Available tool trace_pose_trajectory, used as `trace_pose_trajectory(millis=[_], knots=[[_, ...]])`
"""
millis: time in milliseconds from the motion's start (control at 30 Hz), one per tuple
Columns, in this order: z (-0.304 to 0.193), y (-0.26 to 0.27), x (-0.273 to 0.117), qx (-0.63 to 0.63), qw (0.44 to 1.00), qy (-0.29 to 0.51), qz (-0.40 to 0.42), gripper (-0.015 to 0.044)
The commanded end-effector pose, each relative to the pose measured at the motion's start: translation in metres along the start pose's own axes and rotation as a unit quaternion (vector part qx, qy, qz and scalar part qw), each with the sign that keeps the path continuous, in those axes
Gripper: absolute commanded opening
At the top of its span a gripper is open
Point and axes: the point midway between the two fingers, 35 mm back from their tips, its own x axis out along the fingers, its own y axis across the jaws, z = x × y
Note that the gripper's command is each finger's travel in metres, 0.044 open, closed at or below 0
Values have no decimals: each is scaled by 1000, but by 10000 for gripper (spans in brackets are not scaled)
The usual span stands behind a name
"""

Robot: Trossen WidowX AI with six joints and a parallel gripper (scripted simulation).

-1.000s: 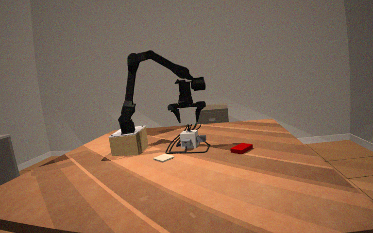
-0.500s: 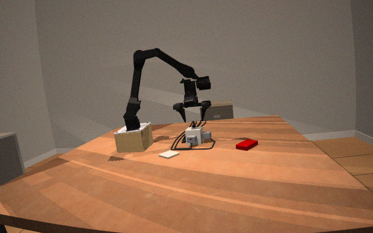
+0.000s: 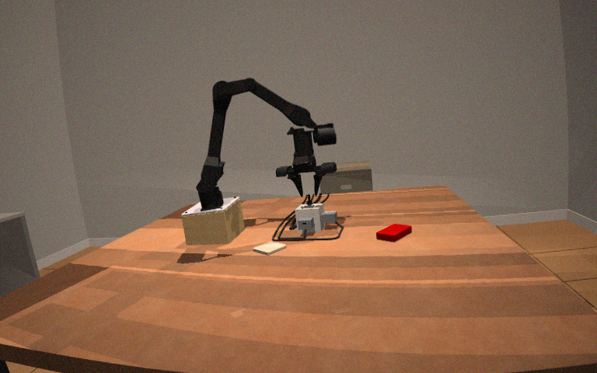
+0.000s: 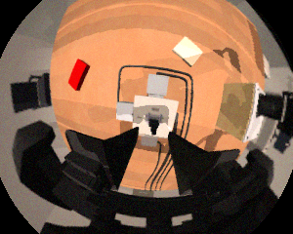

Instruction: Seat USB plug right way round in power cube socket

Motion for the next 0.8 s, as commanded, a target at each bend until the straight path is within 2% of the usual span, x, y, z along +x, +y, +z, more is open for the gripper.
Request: trace_pose_trajectory(millis=[0,133,767], knots=[[0,0,0,0,1000,0,1,99],[0,0,0,0,1000,0,1,0],[0,0,0,0,1000,0,0,0]])
